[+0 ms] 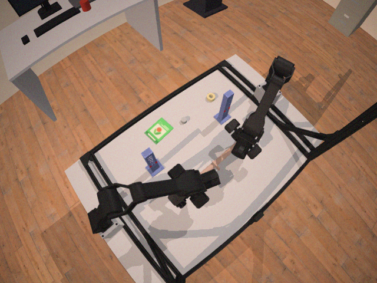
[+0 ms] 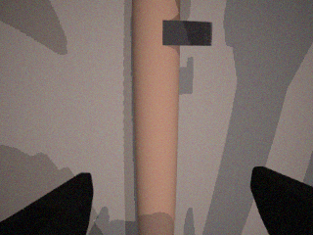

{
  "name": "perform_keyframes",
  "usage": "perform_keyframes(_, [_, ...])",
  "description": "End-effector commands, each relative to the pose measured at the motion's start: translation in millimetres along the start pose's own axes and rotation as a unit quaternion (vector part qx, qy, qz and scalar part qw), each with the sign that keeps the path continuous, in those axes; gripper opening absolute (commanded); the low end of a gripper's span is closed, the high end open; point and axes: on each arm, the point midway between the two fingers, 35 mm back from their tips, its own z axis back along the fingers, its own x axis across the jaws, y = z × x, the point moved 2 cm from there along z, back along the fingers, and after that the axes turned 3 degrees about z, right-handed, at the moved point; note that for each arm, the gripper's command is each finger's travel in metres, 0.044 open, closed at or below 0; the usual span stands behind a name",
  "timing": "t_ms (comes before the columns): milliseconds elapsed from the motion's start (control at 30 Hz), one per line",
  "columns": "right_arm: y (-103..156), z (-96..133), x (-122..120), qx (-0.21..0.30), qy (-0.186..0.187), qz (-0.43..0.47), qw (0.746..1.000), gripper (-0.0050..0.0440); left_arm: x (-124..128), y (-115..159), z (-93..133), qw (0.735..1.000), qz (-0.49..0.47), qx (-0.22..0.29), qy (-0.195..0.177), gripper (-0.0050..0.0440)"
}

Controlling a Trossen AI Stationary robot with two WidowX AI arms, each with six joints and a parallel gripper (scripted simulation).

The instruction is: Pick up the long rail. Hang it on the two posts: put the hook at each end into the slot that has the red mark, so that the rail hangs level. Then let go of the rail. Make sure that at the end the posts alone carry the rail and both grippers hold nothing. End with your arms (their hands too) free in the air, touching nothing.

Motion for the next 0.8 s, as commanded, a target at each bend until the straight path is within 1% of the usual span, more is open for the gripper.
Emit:
perform_keyframes(0, [1.0, 0.6, 0.5, 0.003, -0.001, -0.001, 1.000, 0.0000, 8.0, -0.3, -8.4, 0.999, 0.000, -0.008, 0.034, 0.0248])
perform_keyframes(67, [1.0, 0.6, 0.5, 0.003, -0.001, -0.001, 1.000, 0.0000, 11.0, -0.2, -11.3, 0.998, 0.001, -0.009, 0.055, 0.0200])
perform_keyframes(133, [1.0, 0.6, 0.5, 0.003, -0.001, -0.001, 1.000, 0.0000, 11.0, -0.2, -11.3, 0.998, 0.001, -0.009, 0.055, 0.0200])
perform_keyframes(200, [1.0, 0.6, 0.5, 0.003, -0.001, -0.001, 1.000, 0.0000, 14.1, -0.1, -14.0, 0.997, 0.002, -0.009, 0.075, 0.0160])
perform_keyframes(600, [1.0, 0.6, 0.5, 0.003, -0.001, -0.001, 1.000, 0.0000, 34.0, -0.1, -27.9, 0.981, -0.002, 0.009, 0.193, 0.0160])
perform_keyframes(633, [1.0, 0.6, 0.5, 0.003, -0.001, -0.001, 1.000, 0.0000, 35.5, -0.2, -28.7, 0.980, -0.002, 0.011, 0.200, 0.0160])
perform_keyframes(767, [1.0, 0.6, 0.5, 0.003, -0.001, -0.001, 1.000, 0.0000, 36.7, -0.2, -29.4, 0.978, -0.003, 0.013, 0.206, 0.0160])
